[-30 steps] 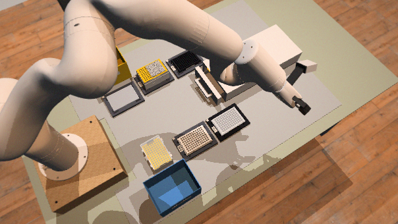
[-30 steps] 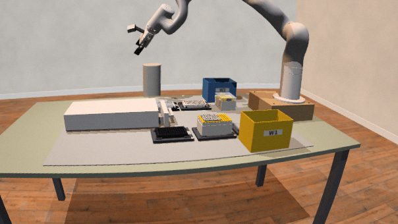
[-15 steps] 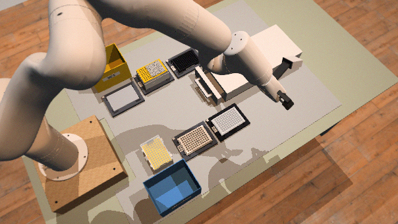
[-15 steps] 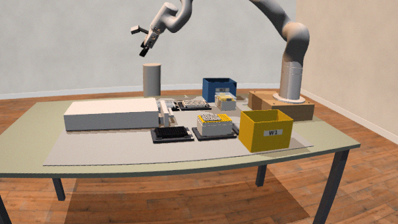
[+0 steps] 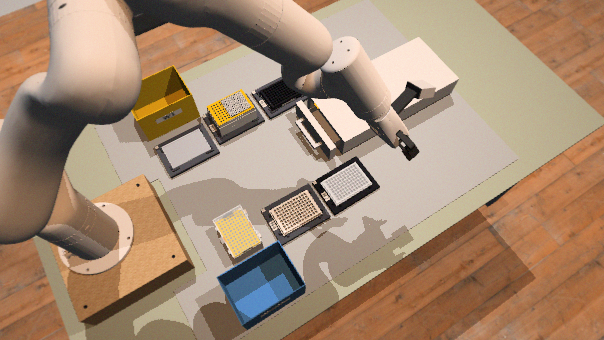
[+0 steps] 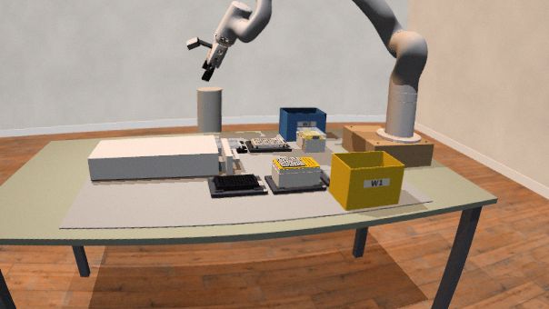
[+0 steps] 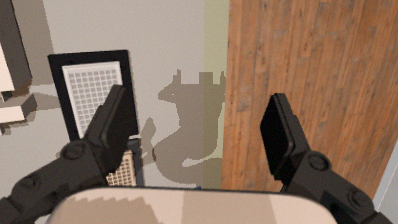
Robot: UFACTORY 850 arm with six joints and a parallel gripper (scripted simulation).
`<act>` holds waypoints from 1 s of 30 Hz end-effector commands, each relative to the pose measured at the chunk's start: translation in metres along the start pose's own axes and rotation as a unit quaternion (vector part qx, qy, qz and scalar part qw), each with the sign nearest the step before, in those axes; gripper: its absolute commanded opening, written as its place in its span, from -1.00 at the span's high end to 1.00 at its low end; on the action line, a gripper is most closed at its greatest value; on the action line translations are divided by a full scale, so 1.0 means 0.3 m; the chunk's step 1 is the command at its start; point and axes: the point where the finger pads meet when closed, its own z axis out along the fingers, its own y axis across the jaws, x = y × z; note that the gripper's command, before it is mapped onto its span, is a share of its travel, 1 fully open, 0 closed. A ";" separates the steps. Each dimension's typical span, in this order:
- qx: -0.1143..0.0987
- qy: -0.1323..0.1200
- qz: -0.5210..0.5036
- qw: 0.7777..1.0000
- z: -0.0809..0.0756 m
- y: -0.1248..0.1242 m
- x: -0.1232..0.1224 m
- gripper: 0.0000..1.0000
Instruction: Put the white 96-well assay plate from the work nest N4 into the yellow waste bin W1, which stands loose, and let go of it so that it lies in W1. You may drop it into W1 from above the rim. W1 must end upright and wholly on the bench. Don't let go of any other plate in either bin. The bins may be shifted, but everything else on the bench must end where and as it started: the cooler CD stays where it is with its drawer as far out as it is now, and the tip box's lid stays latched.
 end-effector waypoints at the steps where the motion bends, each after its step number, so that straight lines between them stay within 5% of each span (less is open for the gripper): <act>1: 0.013 -0.013 0.001 1.000 -0.037 -0.056 -0.040 -1.00; 21: 0.046 -0.048 0.004 0.998 -0.134 -0.217 -0.174 -1.00; 23: 0.063 -0.065 0.005 0.996 -0.148 -0.239 -0.194 -1.00; 30: 0.063 -0.065 0.005 0.996 -0.181 -0.289 -0.240 -1.00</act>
